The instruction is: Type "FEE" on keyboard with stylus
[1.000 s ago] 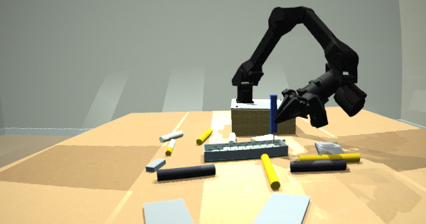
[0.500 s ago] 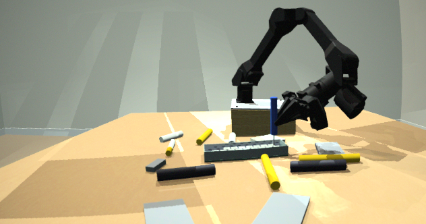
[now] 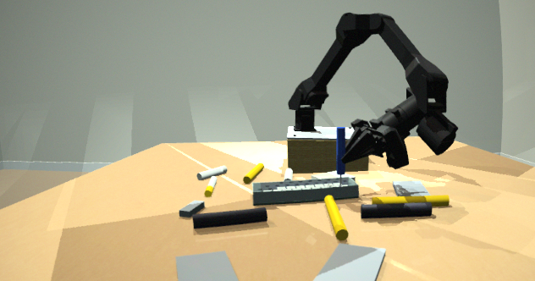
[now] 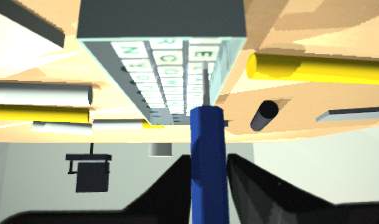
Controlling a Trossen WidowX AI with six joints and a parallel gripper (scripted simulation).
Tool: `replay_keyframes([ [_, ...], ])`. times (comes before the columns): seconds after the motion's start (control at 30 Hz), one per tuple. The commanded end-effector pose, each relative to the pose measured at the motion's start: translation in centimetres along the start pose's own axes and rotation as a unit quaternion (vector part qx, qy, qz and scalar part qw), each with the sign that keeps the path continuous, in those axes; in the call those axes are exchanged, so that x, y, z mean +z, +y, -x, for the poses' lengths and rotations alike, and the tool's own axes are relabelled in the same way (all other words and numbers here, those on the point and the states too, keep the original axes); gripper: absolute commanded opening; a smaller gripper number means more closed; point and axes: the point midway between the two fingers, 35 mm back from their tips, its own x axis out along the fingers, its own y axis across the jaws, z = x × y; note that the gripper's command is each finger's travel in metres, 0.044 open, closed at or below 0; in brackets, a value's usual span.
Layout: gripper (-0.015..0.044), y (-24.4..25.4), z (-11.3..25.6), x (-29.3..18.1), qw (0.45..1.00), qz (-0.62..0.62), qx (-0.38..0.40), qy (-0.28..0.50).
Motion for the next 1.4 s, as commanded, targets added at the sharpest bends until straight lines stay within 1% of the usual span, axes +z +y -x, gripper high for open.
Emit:
replay_keyframes([
  [0.0, 0.0081, 0.0, -0.1, 0.2, 1.0, -0.001, 0.001, -0.001],
  [0.8, 0.0081, 0.0, -0.4, 0.7, 1.0, -0.001, 0.001, -0.001],
  [0.93, 0.0081, 0.0, 0.1, -0.2, 1.0, -0.001, 0.001, -0.001],
  [1.1, 0.0081, 0.2, 1.4, -2.5, 1.0, -0.001, 0.001, -0.001],
  [1.37, 0.0081, 0.1, 1.4, -2.5, 1.0, -0.005, -0.002, -0.002],
])
